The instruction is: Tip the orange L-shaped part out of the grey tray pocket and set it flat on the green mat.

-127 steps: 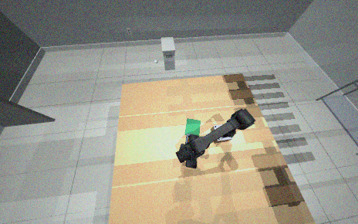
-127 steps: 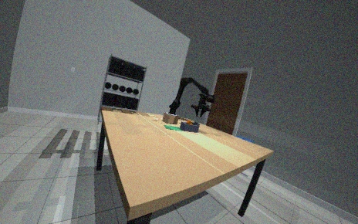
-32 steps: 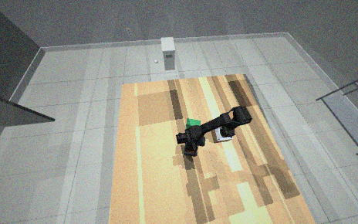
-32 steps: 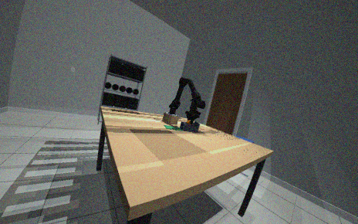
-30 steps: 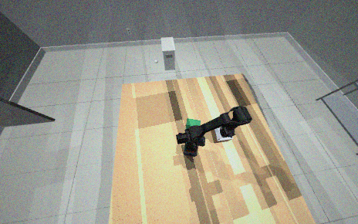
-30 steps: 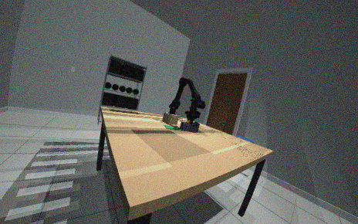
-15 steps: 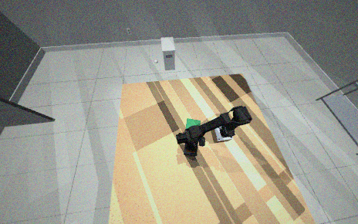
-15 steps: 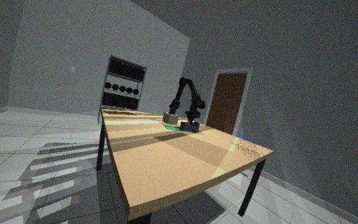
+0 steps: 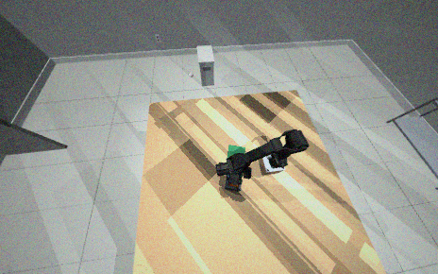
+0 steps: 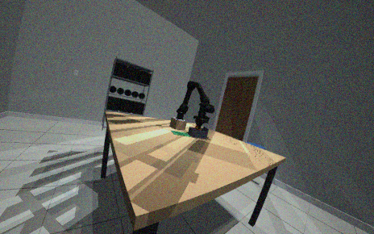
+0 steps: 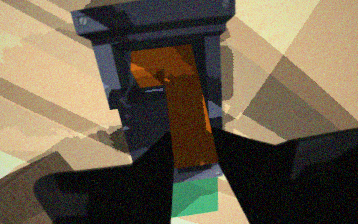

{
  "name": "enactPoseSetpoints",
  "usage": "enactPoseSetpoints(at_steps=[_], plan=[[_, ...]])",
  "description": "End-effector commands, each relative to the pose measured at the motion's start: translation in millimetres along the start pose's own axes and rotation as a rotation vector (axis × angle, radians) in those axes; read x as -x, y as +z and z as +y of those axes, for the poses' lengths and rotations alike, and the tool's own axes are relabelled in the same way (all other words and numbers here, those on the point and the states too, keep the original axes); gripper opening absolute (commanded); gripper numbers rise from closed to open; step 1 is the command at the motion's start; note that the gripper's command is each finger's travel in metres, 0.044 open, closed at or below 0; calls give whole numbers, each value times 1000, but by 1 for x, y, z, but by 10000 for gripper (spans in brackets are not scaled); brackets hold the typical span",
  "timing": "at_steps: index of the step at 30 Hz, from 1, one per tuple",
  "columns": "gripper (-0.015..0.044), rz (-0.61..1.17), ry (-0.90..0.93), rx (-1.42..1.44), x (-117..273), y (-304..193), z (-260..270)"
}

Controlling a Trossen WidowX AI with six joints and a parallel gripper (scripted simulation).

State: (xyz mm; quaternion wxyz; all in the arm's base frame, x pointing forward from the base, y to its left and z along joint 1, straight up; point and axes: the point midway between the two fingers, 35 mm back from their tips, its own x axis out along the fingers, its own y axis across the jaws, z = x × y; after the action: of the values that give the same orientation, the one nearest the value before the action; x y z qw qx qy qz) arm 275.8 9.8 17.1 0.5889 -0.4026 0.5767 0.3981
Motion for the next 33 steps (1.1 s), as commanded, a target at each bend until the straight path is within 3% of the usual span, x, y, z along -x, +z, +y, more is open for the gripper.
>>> enactPoseSetpoints(at_steps=[1,33], plan=[[0,-2,-9,2,8,0,-2],[0,0,-10,3,59,0,-2]])
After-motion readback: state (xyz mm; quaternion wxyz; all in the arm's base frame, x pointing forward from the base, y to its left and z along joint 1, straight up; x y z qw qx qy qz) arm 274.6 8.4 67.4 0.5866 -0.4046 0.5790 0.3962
